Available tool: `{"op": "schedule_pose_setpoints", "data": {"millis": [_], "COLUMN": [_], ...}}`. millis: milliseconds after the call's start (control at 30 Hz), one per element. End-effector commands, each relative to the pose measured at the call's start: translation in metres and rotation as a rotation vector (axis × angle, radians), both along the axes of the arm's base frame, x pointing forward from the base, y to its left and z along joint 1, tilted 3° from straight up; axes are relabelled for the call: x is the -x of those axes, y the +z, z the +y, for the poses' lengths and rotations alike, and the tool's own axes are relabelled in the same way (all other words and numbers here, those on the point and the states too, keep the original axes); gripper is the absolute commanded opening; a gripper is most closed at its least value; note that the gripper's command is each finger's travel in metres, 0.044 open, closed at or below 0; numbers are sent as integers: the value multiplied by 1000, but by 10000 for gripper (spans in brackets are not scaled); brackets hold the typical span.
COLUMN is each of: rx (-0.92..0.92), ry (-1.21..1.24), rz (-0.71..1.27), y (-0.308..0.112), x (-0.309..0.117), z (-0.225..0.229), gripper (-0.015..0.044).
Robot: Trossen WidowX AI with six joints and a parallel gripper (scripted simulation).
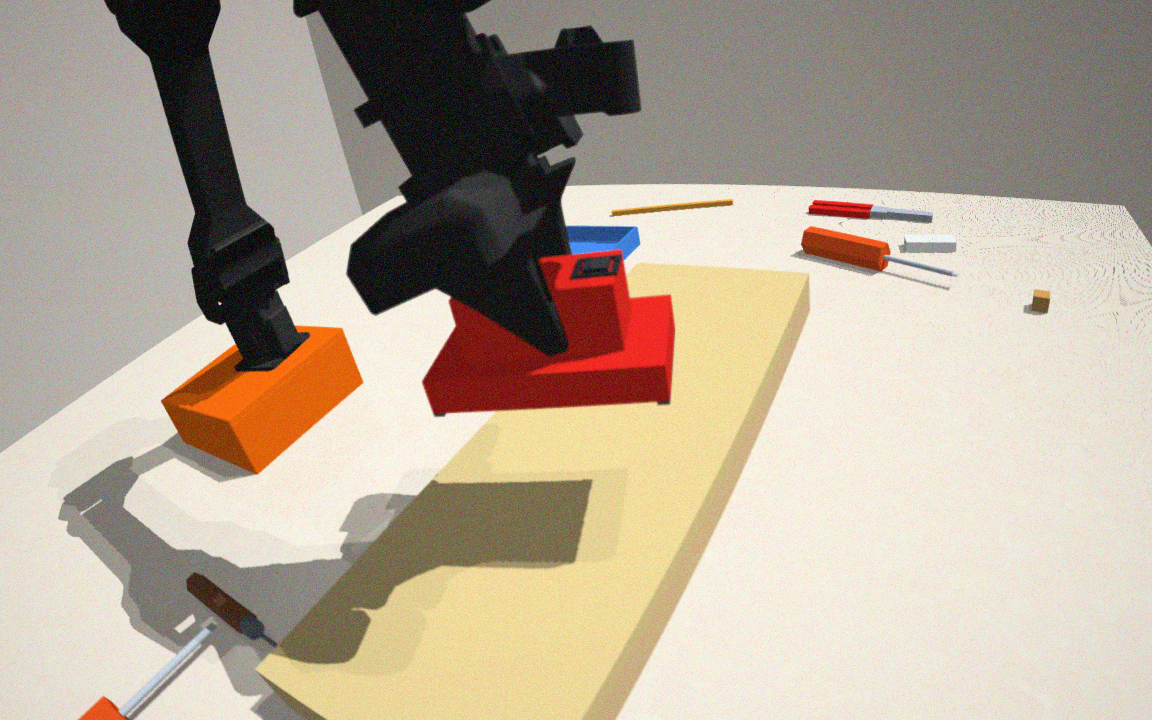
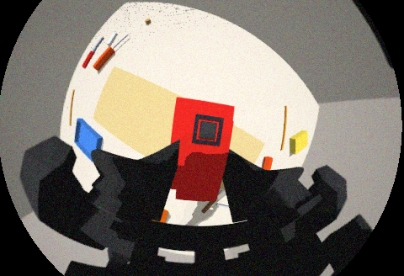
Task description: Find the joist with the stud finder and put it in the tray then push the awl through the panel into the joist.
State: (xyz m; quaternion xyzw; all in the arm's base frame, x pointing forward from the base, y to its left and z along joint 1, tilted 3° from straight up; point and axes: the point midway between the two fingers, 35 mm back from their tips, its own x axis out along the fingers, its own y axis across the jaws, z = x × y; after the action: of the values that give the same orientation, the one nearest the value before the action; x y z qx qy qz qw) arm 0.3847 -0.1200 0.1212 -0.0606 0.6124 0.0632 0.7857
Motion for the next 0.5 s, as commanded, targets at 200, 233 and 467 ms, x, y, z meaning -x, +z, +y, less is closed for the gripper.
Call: {"op": "schedule_pose_setpoints", "data": {"millis": [200,233,467], "rx": [-9,-10,-17], "ry": [180,198,322], "rz": [-16,-15,-15], "y": [0,0,-3], "x": [-11,-11,-9], "z": [73,80,130], "gripper": [0,0,0]}}
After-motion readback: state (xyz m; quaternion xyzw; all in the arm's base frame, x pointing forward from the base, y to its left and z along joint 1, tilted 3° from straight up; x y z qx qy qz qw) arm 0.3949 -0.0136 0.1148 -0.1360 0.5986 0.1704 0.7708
